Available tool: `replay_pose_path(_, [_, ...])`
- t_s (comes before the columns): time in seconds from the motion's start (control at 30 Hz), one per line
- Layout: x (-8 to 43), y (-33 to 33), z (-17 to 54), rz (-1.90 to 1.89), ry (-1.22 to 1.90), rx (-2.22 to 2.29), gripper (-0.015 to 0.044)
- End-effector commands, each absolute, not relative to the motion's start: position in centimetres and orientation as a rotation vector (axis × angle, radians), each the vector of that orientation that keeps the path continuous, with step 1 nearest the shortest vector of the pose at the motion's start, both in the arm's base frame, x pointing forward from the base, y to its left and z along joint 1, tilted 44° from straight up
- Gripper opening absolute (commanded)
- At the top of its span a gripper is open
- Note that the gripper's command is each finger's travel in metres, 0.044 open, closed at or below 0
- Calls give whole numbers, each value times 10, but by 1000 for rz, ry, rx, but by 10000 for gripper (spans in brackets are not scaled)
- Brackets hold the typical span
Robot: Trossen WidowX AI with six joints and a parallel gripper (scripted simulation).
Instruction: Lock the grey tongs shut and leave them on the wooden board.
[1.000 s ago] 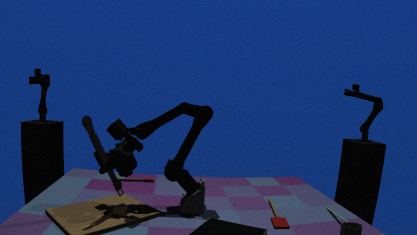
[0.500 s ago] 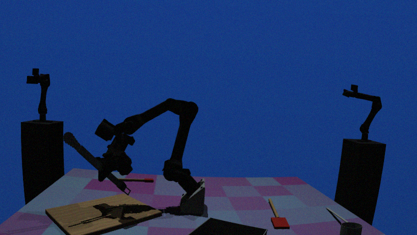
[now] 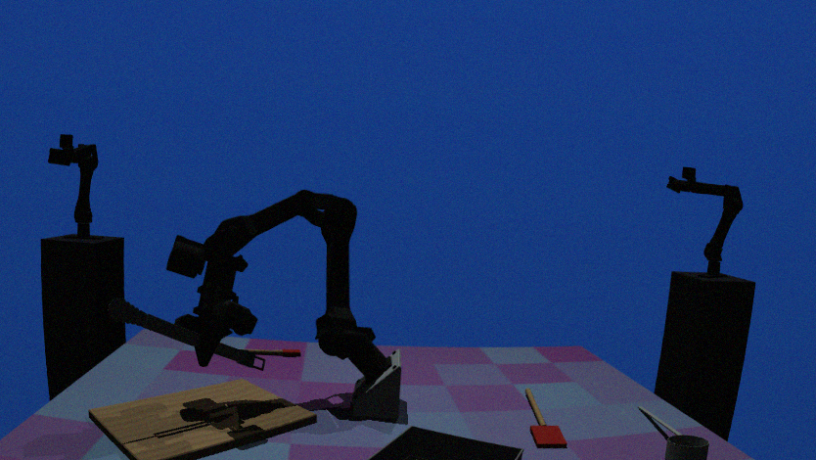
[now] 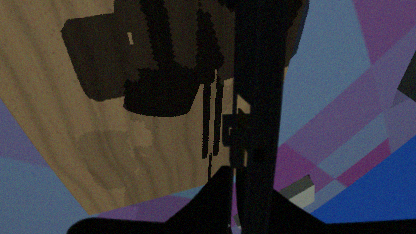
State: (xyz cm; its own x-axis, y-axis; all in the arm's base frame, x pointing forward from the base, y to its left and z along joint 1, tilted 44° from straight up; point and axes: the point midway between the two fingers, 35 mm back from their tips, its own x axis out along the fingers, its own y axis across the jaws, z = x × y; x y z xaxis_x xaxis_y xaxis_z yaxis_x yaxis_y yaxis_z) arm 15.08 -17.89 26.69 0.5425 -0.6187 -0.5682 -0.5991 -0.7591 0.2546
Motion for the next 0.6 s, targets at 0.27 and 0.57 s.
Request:
replay_pose_path(0.27, [153, -177, 267, -1368, -1171, 2576, -150])
replay_pose_path(0.57, [154, -176, 271, -1568, -1217, 2375, -150])
